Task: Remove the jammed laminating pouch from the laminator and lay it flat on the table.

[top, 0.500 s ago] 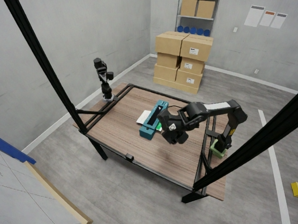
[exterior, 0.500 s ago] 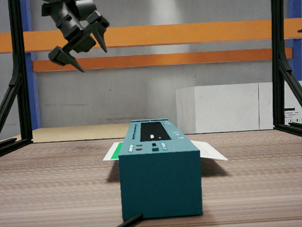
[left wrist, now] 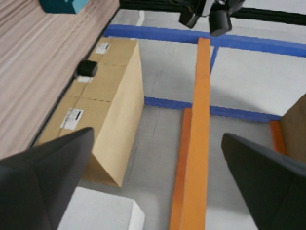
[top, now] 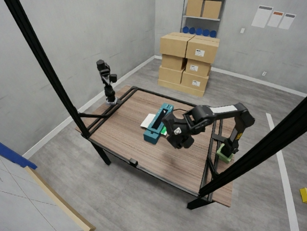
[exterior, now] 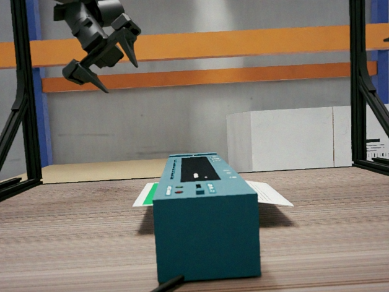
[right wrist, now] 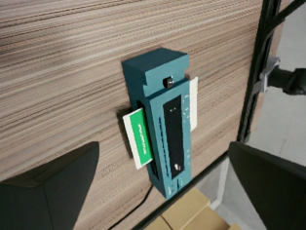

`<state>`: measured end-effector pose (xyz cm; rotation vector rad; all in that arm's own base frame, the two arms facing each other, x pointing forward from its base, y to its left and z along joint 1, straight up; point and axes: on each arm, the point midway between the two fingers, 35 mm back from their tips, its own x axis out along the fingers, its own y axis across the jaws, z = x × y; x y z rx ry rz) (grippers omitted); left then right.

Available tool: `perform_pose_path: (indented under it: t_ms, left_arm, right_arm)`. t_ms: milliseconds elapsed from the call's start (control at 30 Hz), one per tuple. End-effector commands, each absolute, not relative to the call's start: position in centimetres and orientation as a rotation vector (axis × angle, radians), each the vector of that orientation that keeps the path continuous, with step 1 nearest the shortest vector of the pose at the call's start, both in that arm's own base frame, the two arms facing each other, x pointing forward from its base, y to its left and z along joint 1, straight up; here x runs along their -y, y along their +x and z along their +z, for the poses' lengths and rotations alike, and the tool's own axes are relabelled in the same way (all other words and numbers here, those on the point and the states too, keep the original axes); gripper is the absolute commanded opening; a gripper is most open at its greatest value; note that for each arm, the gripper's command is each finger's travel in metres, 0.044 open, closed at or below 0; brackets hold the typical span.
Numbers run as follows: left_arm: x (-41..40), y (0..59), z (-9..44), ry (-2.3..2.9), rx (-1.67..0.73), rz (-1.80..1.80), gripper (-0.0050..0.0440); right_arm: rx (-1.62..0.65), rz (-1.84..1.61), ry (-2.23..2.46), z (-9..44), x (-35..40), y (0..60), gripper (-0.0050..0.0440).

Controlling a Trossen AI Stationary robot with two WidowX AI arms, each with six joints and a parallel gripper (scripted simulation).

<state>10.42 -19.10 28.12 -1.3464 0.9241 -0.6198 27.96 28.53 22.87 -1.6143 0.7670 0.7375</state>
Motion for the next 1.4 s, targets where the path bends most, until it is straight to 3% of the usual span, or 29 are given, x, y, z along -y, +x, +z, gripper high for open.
perform_pose_path:
  t_ms: [0,33,67,400,600,633,1033,1167,1200,1367]
  left_arm:
    - [19.0,10.4,28.6,-1.353,-0.919,-0.627,0.0400]
    - [19.0,10.4,28.6,-1.353,-0.919,-0.627,0.0400]
    - [19.4,11.4,28.0,-1.243,-0.913,-0.566,0.0440]
    - [17.5,21.6,20.3,-0.677,-1.065,-0.234,0.0440]
    - [17.5,21.6,20.3,-0.482,-1.144,-0.139,0.0440]
    - [17.2,20.9,20.1,-0.620,-1.062,-0.166,0.0440]
    - [14.2,25.3,16.8,-0.021,-1.547,-0.011,0.0440]
    - [14.2,25.3,16.8,-0.008,-1.558,-0.008,0.0440]
    - [14.4,24.9,17.0,-0.116,-1.446,-0.027,0.0440]
    - [14.3,25.1,16.9,-0.062,-1.499,-0.017,0.0440]
  right_arm:
    - [-0.745,0.731,-1.597,23.8,-28.4,27.9,0.0400]
    - [-0.745,0.731,-1.597,23.8,-28.4,27.9,0.0400]
    - [-0.804,0.712,-1.528,23.3,-27.1,28.6,0.0440]
    - [-1.218,0.471,-0.921,19.0,-14.0,31.7,0.0440]
    - [-1.297,0.407,-0.758,19.0,-14.0,31.7,0.0440]
    - [-1.270,0.403,-0.829,19.3,-14.0,31.8,0.0440]
    - [-1.541,0.030,-0.031,16.7,-4.3,29.7,0.0440]
    - [-1.549,0.011,0.011,16.7,-4.3,29.7,0.0440]
    - [-1.511,0.048,-0.136,17.2,-5.0,30.2,0.0440]
    - [-1.530,0.026,-0.066,17.0,-4.6,30.0,0.0440]
